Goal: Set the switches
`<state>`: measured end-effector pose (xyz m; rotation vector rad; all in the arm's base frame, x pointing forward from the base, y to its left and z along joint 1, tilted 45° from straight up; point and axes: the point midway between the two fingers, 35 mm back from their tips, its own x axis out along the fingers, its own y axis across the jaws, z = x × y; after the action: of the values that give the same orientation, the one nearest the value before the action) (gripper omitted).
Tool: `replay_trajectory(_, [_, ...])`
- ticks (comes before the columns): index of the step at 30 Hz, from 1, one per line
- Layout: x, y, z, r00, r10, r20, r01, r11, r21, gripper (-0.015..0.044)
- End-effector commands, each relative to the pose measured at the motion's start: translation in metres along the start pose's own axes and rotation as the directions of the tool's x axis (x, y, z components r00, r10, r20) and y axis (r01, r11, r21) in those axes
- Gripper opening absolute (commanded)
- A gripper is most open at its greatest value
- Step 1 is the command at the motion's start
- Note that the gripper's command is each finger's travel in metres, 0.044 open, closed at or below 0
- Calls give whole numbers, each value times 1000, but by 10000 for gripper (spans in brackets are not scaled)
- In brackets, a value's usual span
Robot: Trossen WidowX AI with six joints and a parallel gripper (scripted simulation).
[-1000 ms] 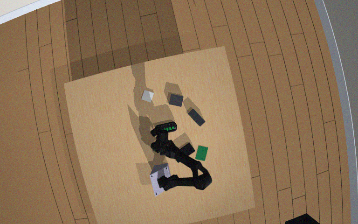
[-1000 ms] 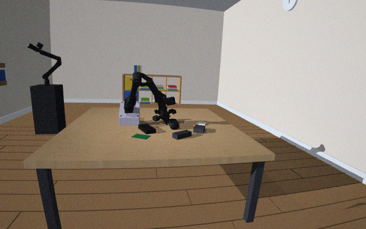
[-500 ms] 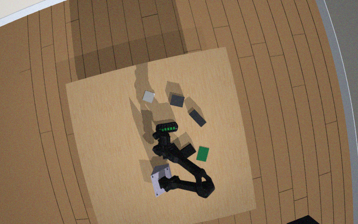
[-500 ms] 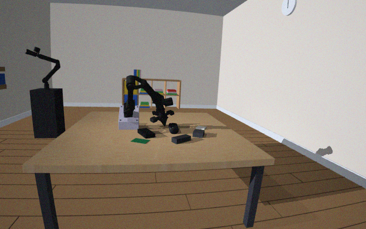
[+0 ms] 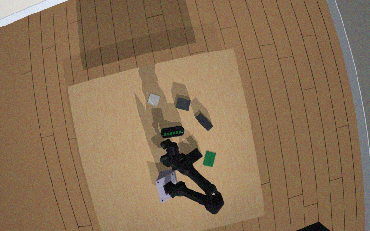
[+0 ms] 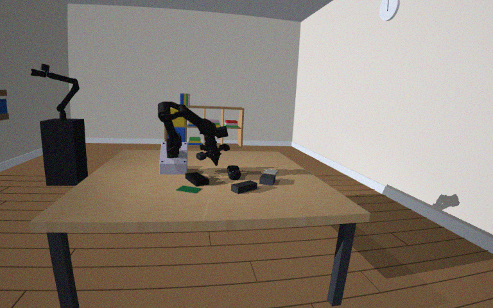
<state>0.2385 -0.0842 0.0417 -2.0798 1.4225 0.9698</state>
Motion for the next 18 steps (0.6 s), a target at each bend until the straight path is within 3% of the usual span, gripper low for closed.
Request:
replay_trajectory(1, [0,-16,-12,1000,18,18,-19,997,70,0])
replay_trajectory(18, [5,-75,-70,972,225,62,-233,951,206,0])
